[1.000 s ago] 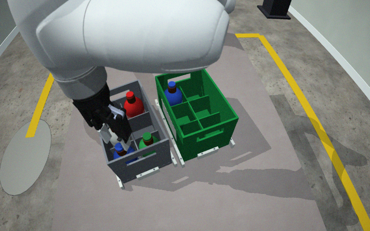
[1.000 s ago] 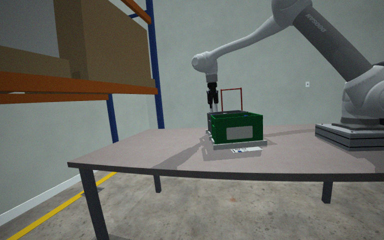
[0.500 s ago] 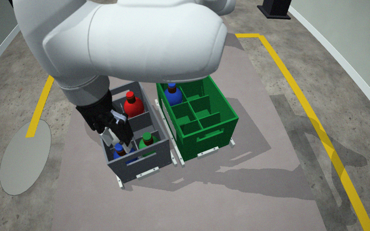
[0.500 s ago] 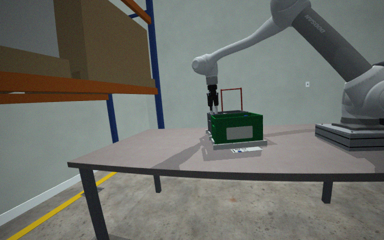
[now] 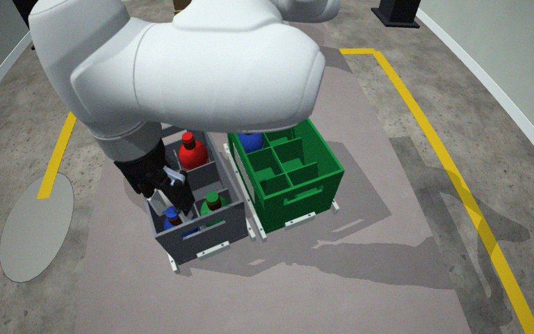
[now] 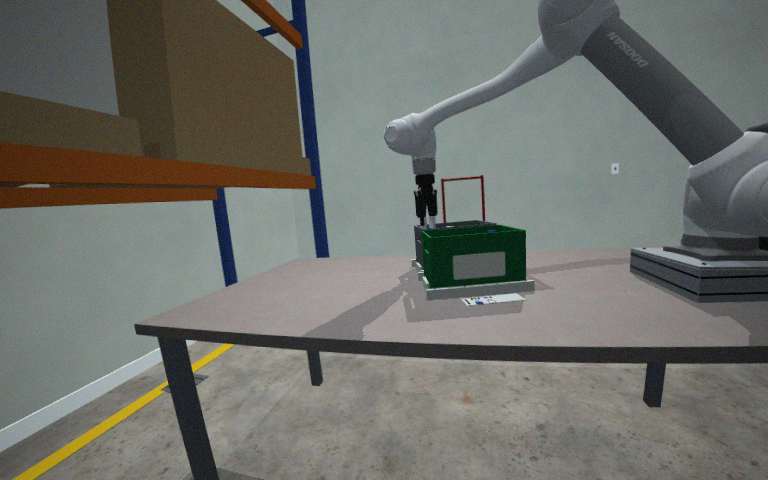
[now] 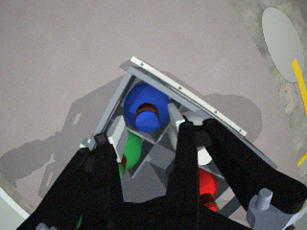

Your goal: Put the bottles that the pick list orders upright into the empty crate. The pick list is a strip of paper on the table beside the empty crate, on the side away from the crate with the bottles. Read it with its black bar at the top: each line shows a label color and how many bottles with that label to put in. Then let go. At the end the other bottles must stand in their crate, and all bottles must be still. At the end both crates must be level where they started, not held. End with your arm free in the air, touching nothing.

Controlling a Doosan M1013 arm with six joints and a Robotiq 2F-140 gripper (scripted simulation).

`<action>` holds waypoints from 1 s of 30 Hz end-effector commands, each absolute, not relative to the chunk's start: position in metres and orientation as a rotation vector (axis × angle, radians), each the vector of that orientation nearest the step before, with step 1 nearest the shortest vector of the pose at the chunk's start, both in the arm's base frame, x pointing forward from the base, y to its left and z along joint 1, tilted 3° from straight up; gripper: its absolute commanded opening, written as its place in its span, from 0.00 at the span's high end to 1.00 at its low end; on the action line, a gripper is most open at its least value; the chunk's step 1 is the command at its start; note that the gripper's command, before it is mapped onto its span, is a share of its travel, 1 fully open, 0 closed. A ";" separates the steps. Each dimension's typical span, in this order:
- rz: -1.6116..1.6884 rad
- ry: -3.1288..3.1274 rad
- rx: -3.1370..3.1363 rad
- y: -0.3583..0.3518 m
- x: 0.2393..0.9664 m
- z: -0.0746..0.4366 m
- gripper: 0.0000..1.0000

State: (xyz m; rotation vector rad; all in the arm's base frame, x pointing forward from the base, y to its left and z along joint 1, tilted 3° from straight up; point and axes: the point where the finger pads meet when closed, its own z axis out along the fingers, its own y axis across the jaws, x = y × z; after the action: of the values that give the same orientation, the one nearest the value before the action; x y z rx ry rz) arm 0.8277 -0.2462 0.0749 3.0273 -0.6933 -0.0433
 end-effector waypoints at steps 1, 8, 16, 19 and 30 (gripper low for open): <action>-0.043 -0.693 3.027 -0.246 0.828 0.071 0.62; -0.043 -0.693 3.027 -0.246 0.828 0.070 0.62; -0.043 -0.693 3.027 -0.246 0.828 0.072 1.00; -0.043 -0.693 3.027 -0.246 0.828 0.072 1.00; -0.043 -0.693 3.027 -0.246 0.828 0.072 1.00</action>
State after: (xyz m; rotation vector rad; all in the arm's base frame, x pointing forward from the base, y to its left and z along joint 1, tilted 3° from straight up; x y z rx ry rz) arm 0.8277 -0.2463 0.0722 3.0273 -0.6933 -0.0433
